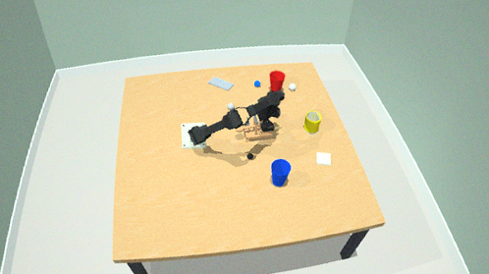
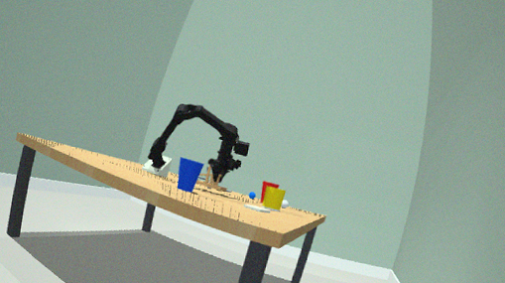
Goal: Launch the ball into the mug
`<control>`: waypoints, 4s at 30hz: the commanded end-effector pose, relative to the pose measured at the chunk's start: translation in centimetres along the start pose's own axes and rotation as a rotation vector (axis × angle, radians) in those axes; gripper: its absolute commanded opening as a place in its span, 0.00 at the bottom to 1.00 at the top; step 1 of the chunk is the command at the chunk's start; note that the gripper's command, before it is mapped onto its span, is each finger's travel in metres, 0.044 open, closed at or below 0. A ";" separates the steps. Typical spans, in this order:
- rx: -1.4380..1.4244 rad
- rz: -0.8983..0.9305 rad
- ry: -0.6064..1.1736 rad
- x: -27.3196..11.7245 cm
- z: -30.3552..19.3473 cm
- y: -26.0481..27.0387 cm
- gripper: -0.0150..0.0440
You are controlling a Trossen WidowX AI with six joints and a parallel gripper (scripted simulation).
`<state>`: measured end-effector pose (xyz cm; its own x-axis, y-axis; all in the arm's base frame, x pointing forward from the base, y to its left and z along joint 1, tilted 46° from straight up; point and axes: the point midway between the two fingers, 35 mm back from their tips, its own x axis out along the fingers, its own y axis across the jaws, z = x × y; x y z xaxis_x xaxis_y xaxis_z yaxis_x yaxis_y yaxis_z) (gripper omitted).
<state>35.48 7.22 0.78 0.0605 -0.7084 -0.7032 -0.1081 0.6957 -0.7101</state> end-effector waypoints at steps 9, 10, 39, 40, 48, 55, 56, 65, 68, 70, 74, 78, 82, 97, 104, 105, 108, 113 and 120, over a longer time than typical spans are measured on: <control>-0.008 -0.004 -0.006 1.9 0.0 0.1 0.25; -0.008 -0.004 -0.005 2.1 0.0 0.1 0.25; -0.002 0.005 -0.002 -5.9 0.2 0.2 1.00; -0.003 0.004 -0.002 -7.1 0.1 0.2 1.00; -0.005 0.004 -0.016 -6.3 0.3 0.3 1.00; -0.007 -0.001 -0.005 -6.7 -0.1 0.2 1.00; -0.007 -0.001 -0.005 -5.8 0.0 0.2 1.00; -0.007 -0.002 -0.005 -2.7 -0.1 0.1 1.00; -0.007 -0.002 -0.005 -2.3 0.0 0.2 1.00; -0.007 -0.002 -0.005 -2.0 0.0 0.2 1.00; -0.007 -0.002 -0.005 -1.3 0.0 0.2 1.00; -0.007 -0.002 -0.005 -0.7 0.0 0.2 1.00; -0.006 -0.003 -0.006 0.0 0.0 0.1 1.00; -0.006 -0.005 -0.005 2.4 -0.1 0.1 1.00; 0.000 0.000 -0.006 2.1 0.0 0.1 0.87; 0.000 0.000 -0.006 2.1 0.0 0.1 0.82; 0.000 0.000 -0.006 2.1 0.0 0.1 0.69; 0.000 0.000 -0.006 2.1 0.0 0.1 0.47; -0.001 0.001 -0.007 1.0 0.1 0.2 0.32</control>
<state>35.63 5.84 -0.72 0.0678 -0.7091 -0.7018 -0.1091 0.6940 -0.7117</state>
